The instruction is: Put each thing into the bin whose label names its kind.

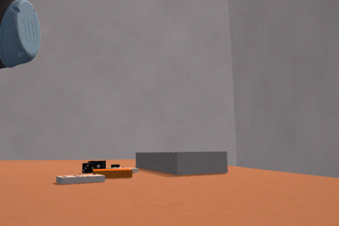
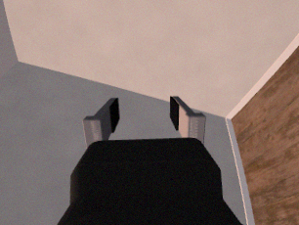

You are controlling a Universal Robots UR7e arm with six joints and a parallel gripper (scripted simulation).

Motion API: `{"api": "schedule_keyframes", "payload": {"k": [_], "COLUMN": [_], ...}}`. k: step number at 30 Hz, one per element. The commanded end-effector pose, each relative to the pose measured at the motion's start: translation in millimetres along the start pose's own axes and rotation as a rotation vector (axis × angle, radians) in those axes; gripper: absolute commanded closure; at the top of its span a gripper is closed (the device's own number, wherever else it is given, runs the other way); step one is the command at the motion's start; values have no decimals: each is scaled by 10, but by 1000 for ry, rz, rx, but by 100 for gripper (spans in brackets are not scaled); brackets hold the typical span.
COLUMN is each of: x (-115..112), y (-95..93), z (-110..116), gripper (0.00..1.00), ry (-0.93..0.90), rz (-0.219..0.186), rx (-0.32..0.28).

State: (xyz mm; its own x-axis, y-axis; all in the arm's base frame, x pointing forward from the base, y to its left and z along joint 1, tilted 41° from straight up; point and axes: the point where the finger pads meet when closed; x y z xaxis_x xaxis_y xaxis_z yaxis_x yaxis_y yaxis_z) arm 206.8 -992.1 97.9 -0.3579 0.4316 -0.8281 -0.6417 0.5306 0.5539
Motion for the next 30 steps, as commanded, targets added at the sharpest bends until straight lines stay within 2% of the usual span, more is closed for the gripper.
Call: {"api": "schedule_keyframes", "payload": {"k": [1, 17, 18, 30], "x": [-12, -12, 65, 1002], "y": [6, 6, 4, -16], "z": [-1, -1, 28, 379], "gripper": [0, 0, 69, 69], "ry": [1, 1, 1, 1], "rz": [-1, -1, -1, -1], "rx": [1, 1, 1, 1]}}
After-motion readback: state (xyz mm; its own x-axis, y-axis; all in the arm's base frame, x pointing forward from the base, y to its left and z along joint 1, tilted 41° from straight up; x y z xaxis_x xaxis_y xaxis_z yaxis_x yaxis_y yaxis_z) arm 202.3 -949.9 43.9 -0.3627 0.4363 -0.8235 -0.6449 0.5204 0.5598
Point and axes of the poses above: the point where the finger pads meet when closed, its own y axis back along the fingers, its own x axis across the jaws, z = x × y, and after that the axes turned 3 degrees about y, right-handed
